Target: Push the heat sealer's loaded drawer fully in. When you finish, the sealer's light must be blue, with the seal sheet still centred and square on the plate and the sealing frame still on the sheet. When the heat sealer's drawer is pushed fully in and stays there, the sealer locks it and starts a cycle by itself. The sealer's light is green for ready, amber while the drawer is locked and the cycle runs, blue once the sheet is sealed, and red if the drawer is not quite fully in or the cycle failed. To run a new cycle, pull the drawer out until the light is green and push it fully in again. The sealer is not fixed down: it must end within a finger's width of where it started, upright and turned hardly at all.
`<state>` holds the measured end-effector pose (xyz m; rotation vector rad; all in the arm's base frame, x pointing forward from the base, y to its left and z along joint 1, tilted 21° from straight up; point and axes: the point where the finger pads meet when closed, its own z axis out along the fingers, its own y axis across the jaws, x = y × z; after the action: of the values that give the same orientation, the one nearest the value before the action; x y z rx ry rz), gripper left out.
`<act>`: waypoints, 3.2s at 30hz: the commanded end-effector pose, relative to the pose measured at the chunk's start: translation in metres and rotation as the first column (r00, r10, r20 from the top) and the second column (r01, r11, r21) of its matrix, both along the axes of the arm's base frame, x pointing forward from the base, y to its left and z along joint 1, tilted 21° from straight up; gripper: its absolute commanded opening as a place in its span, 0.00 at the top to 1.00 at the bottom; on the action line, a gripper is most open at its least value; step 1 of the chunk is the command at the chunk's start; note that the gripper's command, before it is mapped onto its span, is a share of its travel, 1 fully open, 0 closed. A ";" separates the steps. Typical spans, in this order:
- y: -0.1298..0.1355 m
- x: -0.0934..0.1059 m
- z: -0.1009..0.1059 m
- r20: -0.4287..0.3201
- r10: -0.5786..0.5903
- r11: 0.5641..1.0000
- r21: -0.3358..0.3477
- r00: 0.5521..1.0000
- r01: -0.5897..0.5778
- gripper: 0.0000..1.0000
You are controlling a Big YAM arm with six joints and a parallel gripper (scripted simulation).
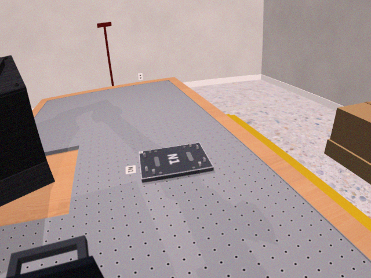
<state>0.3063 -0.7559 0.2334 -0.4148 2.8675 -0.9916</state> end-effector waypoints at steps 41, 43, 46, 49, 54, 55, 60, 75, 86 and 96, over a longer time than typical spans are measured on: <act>0.079 0.041 -0.001 0.144 -0.218 0.962 0.199 0.965 0.187 0.55; 0.084 0.044 -0.022 0.136 -0.251 0.946 0.246 0.958 0.213 0.55; 0.091 0.049 -0.007 0.164 -0.247 0.955 0.207 0.955 0.211 0.55; 0.105 0.051 -0.029 0.144 -0.307 0.921 0.294 0.941 0.256 0.55; 0.115 0.054 -0.040 0.135 -0.366 0.888 0.348 0.921 0.302 0.55; 0.120 0.054 -0.023 0.155 -0.363 0.896 0.329 0.919 0.299 0.55; 0.136 0.061 -0.068 0.108 -0.419 0.847 0.404 0.901 0.346 0.55; 0.180 0.070 -0.051 0.141 -0.530 0.786 0.451 0.836 0.422 0.55; 0.204 0.081 -0.076 0.077 -0.631 0.683 0.528 0.772 0.505 0.55; 0.256 0.072 -0.081 0.025 -0.704 0.595 0.566 0.709 0.571 0.55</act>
<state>0.3709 -0.5157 0.1350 0.7347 2.9164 -0.2020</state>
